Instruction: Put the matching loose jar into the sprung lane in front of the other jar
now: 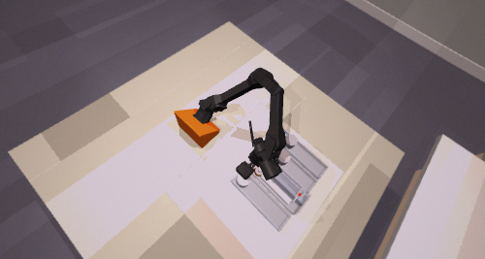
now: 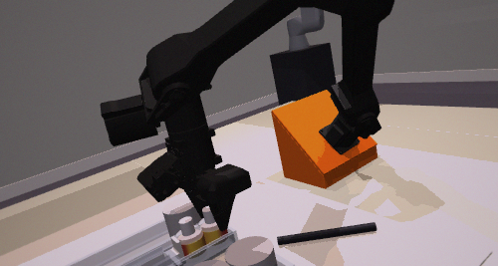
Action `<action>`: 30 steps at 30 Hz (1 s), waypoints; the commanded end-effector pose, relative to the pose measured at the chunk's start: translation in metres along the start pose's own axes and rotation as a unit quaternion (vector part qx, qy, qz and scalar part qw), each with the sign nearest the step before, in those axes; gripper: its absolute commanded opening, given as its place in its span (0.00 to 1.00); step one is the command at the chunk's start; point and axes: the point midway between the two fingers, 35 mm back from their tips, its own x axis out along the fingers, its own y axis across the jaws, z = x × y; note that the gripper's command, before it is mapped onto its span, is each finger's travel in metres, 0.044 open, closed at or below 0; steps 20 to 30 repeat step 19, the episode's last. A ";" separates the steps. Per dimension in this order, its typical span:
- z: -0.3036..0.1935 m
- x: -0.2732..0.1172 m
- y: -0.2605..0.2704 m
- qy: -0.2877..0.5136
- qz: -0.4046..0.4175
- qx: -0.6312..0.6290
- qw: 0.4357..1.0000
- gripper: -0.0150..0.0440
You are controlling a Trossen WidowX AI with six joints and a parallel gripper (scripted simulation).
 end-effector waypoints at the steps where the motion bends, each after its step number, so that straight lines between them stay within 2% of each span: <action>1: 0.002 -0.011 -0.001 -0.004 -0.003 -0.003 1.000 0.74; 8: -0.003 -0.012 -0.001 -0.004 -0.003 -0.003 1.000 0.74; 19: -0.041 -0.014 -0.002 -0.004 -0.003 -0.002 1.000 0.74; 30: -0.041 -0.014 -0.002 -0.004 -0.003 -0.002 1.000 0.74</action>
